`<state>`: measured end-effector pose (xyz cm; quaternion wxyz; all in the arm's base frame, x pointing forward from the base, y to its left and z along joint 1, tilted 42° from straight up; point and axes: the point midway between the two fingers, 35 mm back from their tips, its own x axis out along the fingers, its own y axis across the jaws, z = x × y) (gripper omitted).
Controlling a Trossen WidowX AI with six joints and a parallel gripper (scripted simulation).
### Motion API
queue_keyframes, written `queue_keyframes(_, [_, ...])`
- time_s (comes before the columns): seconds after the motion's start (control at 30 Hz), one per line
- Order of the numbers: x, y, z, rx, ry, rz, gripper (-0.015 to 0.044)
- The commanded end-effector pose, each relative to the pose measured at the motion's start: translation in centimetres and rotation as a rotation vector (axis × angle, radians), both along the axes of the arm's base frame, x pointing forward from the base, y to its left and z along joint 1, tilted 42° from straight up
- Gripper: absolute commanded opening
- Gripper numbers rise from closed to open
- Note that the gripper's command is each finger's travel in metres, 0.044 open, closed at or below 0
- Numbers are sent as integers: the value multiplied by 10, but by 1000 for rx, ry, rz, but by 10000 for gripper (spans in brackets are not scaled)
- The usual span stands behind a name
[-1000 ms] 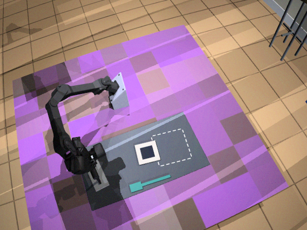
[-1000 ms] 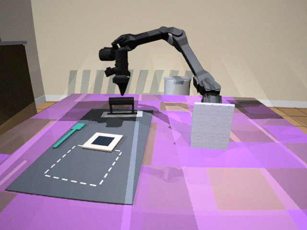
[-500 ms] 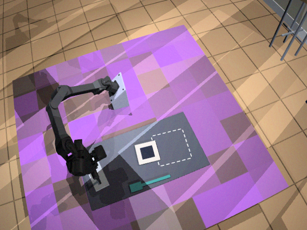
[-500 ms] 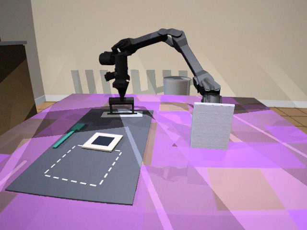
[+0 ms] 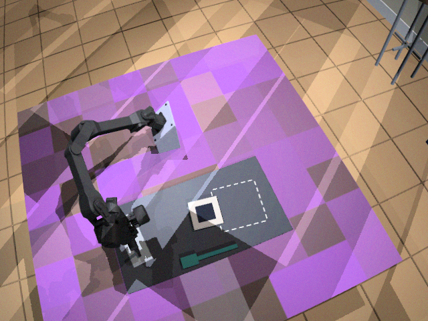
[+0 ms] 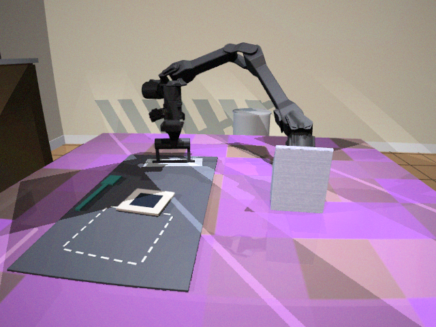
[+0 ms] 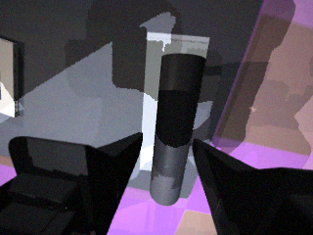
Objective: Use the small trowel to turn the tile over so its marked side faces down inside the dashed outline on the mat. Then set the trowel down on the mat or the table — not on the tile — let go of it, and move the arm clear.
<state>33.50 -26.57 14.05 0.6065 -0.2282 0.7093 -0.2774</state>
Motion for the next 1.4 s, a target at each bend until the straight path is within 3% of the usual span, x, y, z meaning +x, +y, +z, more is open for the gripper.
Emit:
queue_keyframes(0.0, [0,0,-2,5,3,5,185])
queue_keyframes(0.27, [0,0,-2,5,3,5,131])
queue_keyframes(0.8, [0,0,-2,6,6,8,130])
queue_keyframes(1.37, [0,0,-2,82,321,360,130])
